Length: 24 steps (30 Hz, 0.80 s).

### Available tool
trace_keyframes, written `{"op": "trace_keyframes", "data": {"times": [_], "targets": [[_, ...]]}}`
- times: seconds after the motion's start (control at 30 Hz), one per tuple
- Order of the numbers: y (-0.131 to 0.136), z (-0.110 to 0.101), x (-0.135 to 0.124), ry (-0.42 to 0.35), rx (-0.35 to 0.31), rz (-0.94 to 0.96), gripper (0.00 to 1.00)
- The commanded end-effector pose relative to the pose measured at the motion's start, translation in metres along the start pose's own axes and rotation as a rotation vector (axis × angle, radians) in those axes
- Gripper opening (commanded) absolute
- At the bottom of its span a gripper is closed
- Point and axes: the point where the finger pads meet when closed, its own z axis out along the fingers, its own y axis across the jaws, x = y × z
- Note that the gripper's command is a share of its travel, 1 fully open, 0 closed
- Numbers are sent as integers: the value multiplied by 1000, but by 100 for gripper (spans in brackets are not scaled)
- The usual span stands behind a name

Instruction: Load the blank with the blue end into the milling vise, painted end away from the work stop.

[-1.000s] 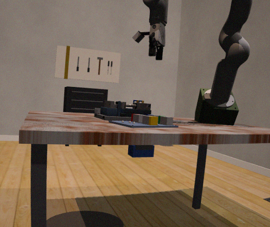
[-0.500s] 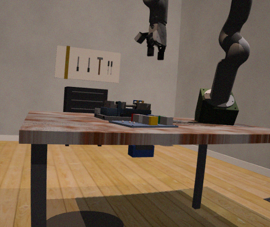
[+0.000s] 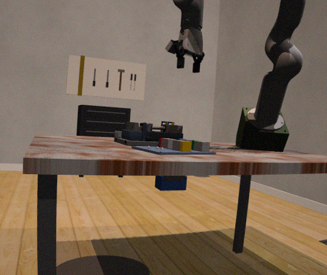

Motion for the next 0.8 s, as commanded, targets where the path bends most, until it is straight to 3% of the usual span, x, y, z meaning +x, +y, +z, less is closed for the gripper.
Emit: {"op": "trace_keyframes", "data": {"times": [0.0, 0.77], "targets": [[-1, -1, 0, 3, -4, 120, 100], [-1, -1, 0, 4, -5, 172, 100]]}}
